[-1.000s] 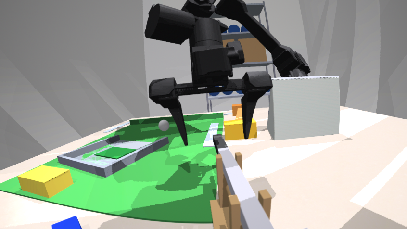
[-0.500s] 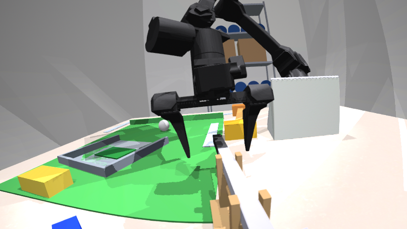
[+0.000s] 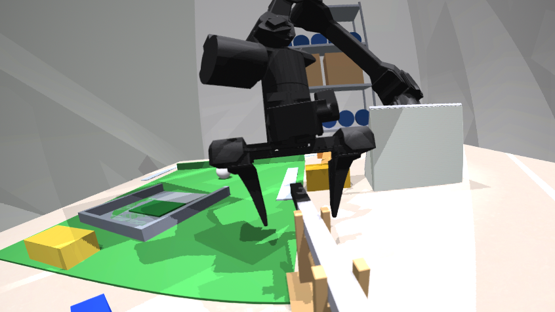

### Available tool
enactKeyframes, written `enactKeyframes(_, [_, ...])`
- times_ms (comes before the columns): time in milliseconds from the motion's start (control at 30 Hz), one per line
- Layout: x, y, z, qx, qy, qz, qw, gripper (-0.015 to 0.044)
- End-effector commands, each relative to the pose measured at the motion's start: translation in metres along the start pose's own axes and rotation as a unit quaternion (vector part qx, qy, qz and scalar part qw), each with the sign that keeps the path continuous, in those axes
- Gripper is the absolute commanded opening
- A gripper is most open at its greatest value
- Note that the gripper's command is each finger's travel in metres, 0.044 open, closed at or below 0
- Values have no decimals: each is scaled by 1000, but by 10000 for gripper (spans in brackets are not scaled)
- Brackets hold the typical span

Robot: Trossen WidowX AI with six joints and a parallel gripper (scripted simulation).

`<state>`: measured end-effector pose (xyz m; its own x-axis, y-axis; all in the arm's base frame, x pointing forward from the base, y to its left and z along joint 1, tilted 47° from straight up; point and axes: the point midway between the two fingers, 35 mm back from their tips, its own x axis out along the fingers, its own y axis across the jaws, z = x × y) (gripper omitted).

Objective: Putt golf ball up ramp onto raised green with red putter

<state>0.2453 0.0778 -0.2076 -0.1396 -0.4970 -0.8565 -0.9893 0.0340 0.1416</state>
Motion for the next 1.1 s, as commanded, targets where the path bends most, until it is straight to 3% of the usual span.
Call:
enactKeyframes(0, [-1, -1, 0, 1, 0, -1, 1000, 282])
enactKeyframes(333, [-1, -1, 0, 1, 0, -1, 1000, 20])
enactKeyframes(633, [-8, -2, 3, 0, -1, -1, 1000, 0])
enactKeyframes(1067, [-97, 0, 27, -1, -2, 1, 1000, 0])
